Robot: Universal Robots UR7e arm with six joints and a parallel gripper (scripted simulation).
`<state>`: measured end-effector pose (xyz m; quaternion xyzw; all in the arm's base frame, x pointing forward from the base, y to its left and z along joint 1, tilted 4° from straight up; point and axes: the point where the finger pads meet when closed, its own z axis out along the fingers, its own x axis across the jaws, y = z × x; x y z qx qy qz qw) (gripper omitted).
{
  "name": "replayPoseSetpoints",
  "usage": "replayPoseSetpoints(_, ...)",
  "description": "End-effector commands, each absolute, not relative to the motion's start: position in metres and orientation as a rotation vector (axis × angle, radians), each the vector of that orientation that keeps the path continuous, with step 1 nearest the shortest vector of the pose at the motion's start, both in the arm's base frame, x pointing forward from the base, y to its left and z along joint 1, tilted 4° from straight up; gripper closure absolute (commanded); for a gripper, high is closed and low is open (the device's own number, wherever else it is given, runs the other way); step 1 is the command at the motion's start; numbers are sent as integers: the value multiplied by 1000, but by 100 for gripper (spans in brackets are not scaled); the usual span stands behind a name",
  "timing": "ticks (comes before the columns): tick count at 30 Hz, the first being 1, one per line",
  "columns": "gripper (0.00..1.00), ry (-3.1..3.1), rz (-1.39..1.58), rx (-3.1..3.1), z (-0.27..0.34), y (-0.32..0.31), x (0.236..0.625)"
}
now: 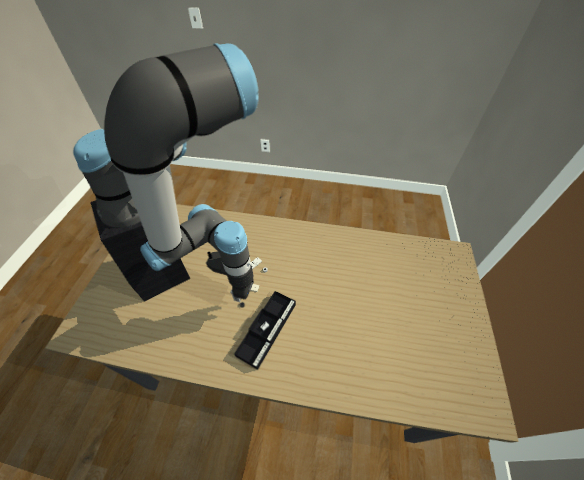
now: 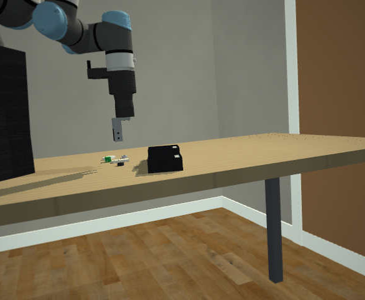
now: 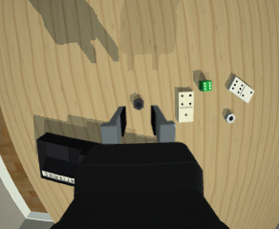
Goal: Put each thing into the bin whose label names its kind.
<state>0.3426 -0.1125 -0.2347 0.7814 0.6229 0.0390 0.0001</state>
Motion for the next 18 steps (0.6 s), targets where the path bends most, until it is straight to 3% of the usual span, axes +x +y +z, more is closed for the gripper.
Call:
replayPoseSetpoints(1,36,1953,122,2454,-235,-114,344)
replayPoseSetpoints(18,36,1953,122,2451,-247,-113,347)
